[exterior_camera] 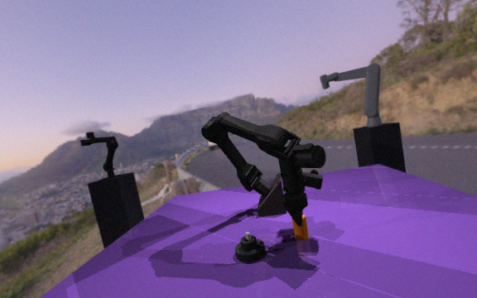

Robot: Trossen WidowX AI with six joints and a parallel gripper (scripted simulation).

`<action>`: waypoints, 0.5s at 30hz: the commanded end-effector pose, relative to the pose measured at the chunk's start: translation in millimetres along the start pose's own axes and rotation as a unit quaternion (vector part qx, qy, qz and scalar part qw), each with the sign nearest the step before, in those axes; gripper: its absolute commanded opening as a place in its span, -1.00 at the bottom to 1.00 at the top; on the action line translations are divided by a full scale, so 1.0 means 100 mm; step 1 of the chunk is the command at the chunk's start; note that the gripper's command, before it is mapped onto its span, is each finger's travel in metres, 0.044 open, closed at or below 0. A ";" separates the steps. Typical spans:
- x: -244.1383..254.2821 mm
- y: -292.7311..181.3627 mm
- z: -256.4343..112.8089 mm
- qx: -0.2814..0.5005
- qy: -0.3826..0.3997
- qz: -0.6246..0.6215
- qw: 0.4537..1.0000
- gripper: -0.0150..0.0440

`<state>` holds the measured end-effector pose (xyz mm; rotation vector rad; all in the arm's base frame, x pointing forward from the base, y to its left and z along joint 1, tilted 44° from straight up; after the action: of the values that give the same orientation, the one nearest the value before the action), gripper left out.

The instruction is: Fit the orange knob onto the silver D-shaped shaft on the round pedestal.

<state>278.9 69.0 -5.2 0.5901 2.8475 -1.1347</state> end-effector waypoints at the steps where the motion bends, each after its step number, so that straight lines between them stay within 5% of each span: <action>1: 0.02 0.00 0.10 0.005 0.002 -0.004 1.000 1.00; 15: 0.02 -0.01 0.33 0.006 0.002 -0.004 1.000 1.00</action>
<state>275.9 52.6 -22.5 0.5905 2.8456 -1.1352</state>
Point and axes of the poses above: the point midway between the two fingers, 35 mm back from their tips, its own z axis out along the fingers, its own x axis across the jaws, y = z × x, the point moved 6 cm from there along -z, back along the fingers, and after that the axes turned 6 degrees about z, right-handed, at the moved point
